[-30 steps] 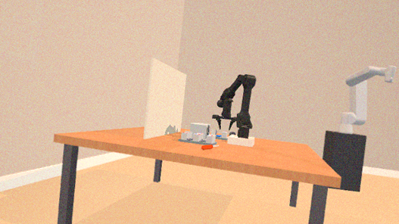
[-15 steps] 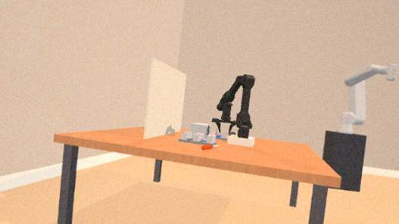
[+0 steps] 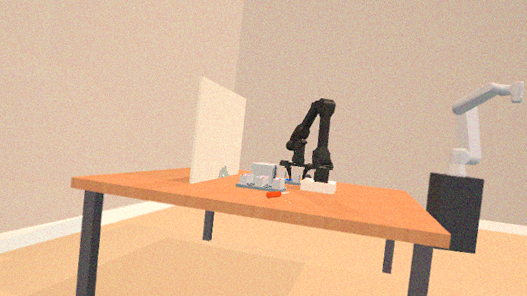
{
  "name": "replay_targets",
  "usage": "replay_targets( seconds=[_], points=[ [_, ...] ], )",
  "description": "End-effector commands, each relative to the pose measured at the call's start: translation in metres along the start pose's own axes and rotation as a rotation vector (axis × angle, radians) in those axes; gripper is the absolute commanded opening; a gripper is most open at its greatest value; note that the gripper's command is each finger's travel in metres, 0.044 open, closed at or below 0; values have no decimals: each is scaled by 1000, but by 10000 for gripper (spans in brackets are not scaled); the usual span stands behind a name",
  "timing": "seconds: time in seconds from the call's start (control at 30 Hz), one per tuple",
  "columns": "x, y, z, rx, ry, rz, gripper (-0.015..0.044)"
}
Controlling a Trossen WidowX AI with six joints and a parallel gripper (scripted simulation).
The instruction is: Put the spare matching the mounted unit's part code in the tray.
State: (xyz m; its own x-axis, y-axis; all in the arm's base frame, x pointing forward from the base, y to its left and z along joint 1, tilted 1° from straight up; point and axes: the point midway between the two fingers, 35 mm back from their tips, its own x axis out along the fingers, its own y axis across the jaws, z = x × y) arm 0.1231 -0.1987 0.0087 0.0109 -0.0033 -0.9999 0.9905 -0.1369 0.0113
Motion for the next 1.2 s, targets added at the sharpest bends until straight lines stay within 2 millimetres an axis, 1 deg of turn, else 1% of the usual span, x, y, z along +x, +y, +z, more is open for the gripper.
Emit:
replay_targets(
  seconds=[0.0,0.17,0.4,0.53,0.57,0.8,0.87,1.17],
  points=[
    [2,0,0,3,-1,1,300],
    [0,0,0,0,0,0,169],
    [0,0,0,0,0,0,122],
    [0,0,0,0,0,0,17],
    [0,0,0,0,0,0,0],
    [0,0,0,0,0,0,0],
    [-3,0,0,0,0,0,0],
    [-57,2,2,2,-1,1,0]
  ],
)
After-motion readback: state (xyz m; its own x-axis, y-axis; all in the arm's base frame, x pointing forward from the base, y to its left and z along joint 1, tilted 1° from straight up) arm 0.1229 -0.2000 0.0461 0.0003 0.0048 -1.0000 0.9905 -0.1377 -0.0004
